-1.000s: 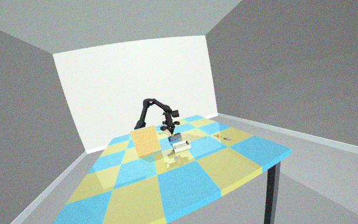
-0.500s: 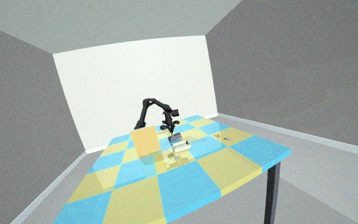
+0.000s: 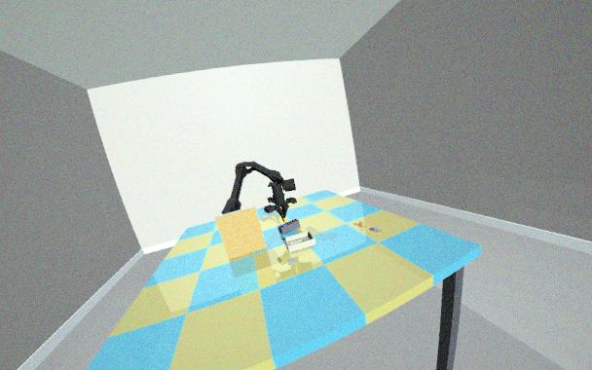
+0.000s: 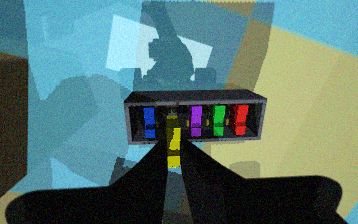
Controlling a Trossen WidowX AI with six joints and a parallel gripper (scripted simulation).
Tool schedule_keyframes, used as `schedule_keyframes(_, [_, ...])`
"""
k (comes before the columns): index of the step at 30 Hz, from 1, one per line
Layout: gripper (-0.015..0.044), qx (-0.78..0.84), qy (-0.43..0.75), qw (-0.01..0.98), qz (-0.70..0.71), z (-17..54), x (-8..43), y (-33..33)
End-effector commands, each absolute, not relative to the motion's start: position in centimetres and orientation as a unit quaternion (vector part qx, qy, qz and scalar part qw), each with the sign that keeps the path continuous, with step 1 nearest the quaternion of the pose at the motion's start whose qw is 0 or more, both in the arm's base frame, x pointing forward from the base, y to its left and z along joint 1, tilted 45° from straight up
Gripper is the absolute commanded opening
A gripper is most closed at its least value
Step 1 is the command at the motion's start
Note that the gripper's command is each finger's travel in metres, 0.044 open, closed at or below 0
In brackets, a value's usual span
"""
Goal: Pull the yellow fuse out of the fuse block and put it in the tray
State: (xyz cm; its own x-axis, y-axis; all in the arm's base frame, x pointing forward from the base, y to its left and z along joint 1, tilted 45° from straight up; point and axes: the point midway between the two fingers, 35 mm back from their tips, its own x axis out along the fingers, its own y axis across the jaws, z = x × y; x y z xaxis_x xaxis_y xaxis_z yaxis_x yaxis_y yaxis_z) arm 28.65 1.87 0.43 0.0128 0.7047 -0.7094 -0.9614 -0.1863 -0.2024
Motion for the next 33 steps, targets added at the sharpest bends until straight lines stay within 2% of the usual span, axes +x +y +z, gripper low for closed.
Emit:
schedule_keyframes(1, [0.0000,-0.367,0.177,0.612,0.677,1.1,28.8,1.2])
schedule_keyframes(12, [0.0000,-0.368,0.177,0.612,0.677,1.4,28.9,0.5])
schedule_keyframes(33, [0.0000,-0.373,0.183,0.610,0.674,-5.2,31.5,-7.5])
